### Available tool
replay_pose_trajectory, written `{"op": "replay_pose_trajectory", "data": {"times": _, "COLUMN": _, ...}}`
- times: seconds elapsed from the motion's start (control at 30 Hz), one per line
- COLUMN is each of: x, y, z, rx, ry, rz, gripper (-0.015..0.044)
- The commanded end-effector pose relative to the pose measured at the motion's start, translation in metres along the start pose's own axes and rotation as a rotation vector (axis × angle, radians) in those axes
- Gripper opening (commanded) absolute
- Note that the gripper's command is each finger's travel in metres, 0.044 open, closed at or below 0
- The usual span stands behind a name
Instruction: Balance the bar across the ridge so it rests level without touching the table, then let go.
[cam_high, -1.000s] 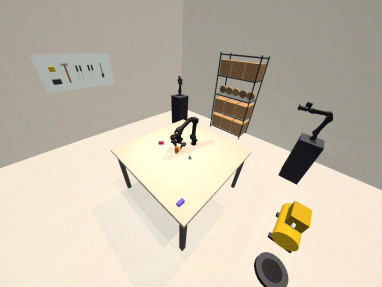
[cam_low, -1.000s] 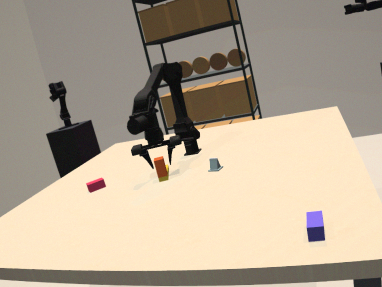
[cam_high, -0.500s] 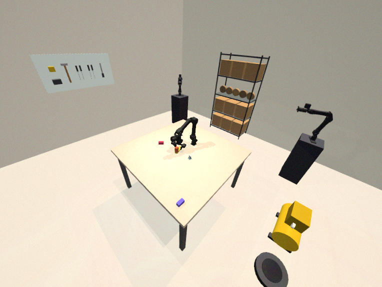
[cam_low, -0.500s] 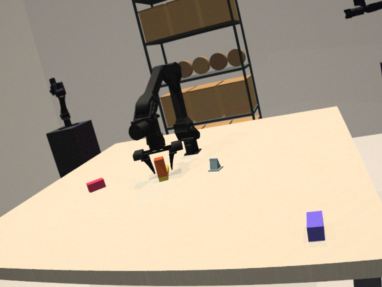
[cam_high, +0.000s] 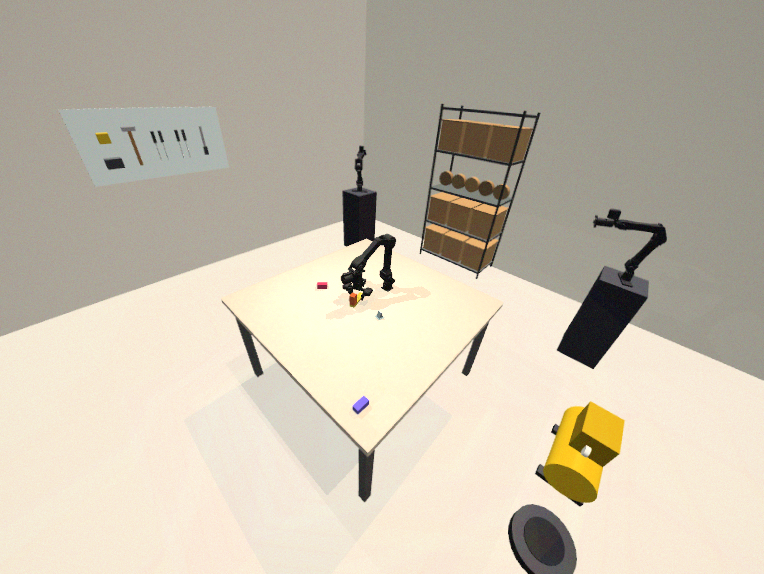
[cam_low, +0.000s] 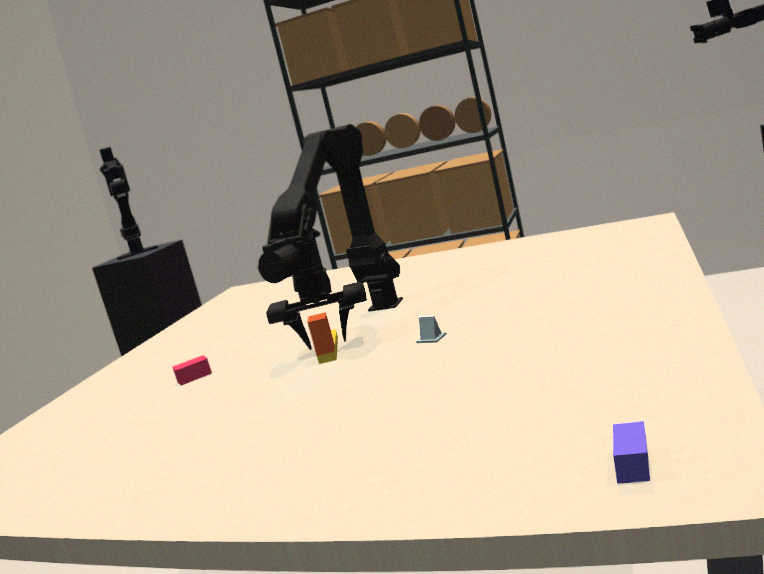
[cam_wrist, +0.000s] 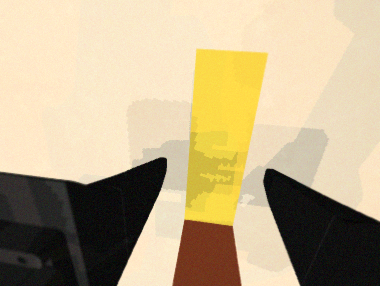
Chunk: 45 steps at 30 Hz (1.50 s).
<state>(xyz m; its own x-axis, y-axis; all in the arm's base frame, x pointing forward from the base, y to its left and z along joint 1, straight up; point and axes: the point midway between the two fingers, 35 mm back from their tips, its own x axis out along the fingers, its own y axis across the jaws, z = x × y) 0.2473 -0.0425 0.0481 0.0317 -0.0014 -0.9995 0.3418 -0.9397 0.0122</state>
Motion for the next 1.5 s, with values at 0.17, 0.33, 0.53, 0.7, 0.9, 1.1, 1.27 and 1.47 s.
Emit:
{"op": "replay_pose_trajectory", "data": {"times": 0.17, "x": 0.000, "y": 0.000, "z": 0.000, "rx": 0.000, "ry": 0.000, "rz": 0.000, "gripper": 0.0210}}
{"op": "replay_pose_trajectory", "data": {"times": 0.33, "x": 0.000, "y": 0.000, "z": 0.000, "rx": 0.000, "ry": 0.000, "rz": 0.000, "gripper": 0.0118}}
{"op": "replay_pose_trajectory", "data": {"times": 0.53, "x": -0.001, "y": 0.000, "z": 0.000, "rx": 0.000, "ry": -0.001, "rz": 0.000, "gripper": 0.0039}}
{"op": "replay_pose_trajectory", "data": {"times": 0.7, "x": -0.013, "y": 0.001, "z": -0.002, "rx": 0.001, "ry": -0.001, "rz": 0.000, "gripper": 0.0000}}
{"op": "replay_pose_trajectory", "data": {"times": 0.9, "x": -0.028, "y": 0.002, "z": -0.003, "rx": 0.002, "ry": -0.002, "rz": 0.000, "gripper": 0.0000}}
{"op": "replay_pose_trajectory", "data": {"times": 1.1, "x": -0.043, "y": 0.002, "z": -0.004, "rx": 0.003, "ry": -0.003, "rz": 0.000, "gripper": 0.0000}}
{"op": "replay_pose_trajectory", "data": {"times": 1.27, "x": -0.056, "y": 0.002, "z": -0.003, "rx": 0.004, "ry": -0.004, "rz": 0.001, "gripper": 0.0000}}
{"op": "replay_pose_trajectory", "data": {"times": 1.47, "x": -0.072, "y": 0.002, "z": -0.002, "rx": 0.005, "ry": -0.005, "rz": 0.001, "gripper": 0.0000}}
